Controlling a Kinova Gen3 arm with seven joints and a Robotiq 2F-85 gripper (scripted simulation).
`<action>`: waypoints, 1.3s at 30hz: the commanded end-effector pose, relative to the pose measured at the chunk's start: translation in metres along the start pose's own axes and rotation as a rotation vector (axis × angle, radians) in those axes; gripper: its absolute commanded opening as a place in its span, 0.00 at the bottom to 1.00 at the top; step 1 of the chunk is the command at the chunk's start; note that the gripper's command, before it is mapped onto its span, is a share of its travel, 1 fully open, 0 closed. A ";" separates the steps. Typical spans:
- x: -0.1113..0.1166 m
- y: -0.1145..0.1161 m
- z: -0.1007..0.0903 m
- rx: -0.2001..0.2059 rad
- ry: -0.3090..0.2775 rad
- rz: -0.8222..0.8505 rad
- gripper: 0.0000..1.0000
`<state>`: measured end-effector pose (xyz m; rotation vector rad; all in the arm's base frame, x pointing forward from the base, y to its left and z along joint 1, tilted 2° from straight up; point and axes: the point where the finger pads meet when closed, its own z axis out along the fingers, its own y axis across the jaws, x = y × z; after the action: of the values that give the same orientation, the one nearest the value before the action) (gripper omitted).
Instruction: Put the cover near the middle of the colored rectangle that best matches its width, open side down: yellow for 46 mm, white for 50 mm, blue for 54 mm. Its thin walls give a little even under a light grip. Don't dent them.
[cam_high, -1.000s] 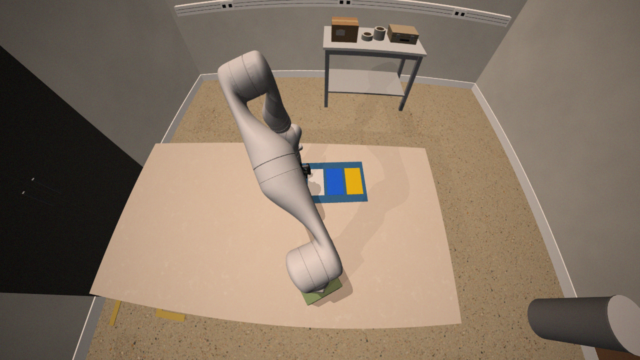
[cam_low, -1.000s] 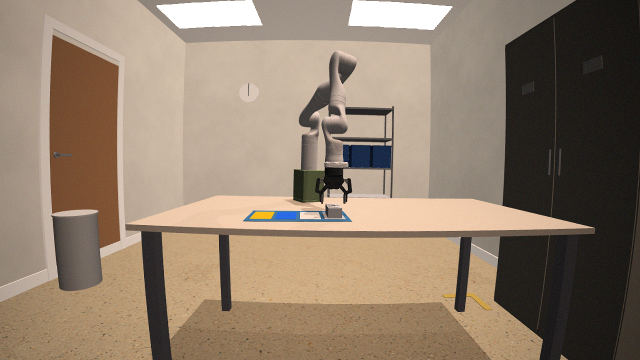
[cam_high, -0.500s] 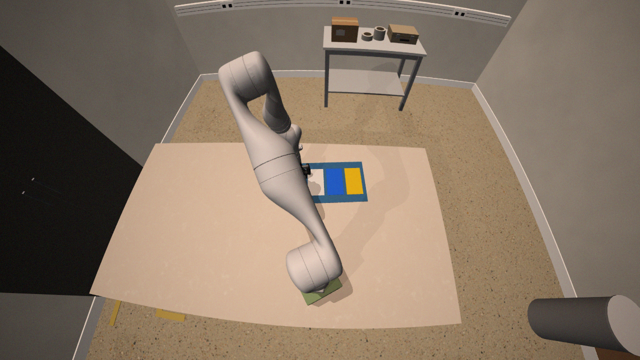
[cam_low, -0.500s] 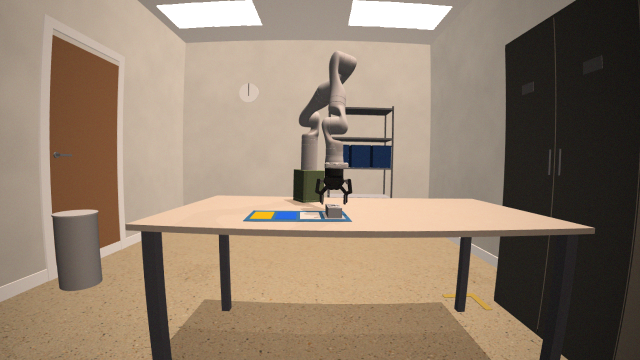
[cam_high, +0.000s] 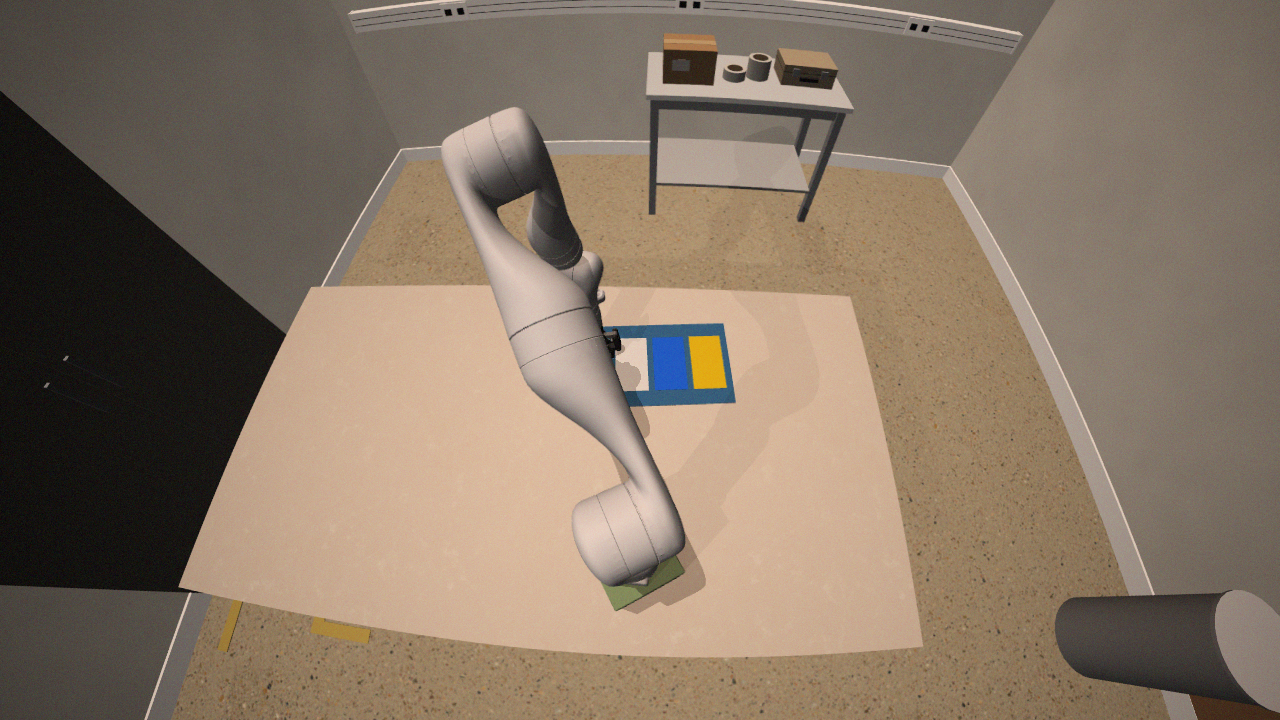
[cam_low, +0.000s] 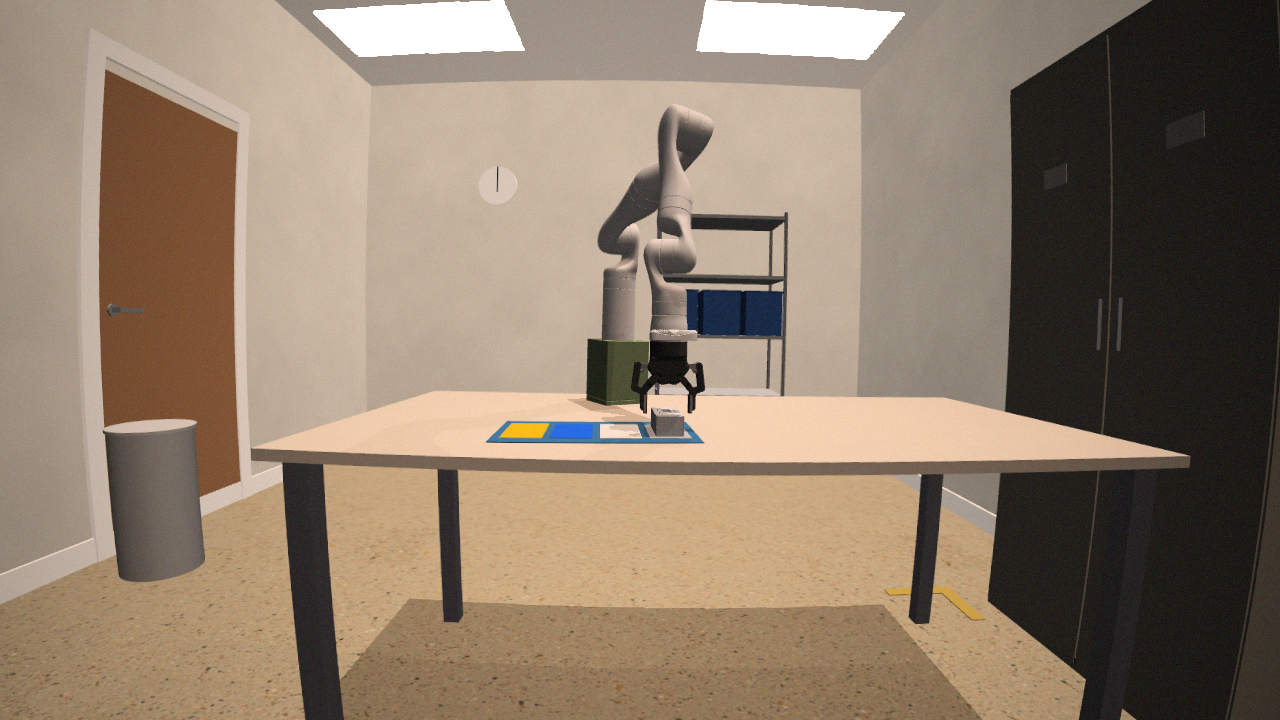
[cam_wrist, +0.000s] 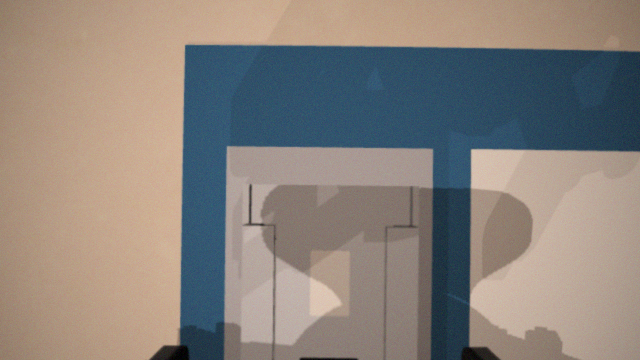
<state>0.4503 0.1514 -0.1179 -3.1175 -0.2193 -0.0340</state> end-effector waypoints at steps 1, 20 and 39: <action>0.002 0.000 0.005 0.002 0.004 0.005 1.00; 0.003 0.000 0.017 0.001 0.003 0.005 1.00; 0.003 0.000 0.019 0.001 0.002 0.005 1.00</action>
<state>0.4512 0.1507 -0.1361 -3.1194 -0.2167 -0.0279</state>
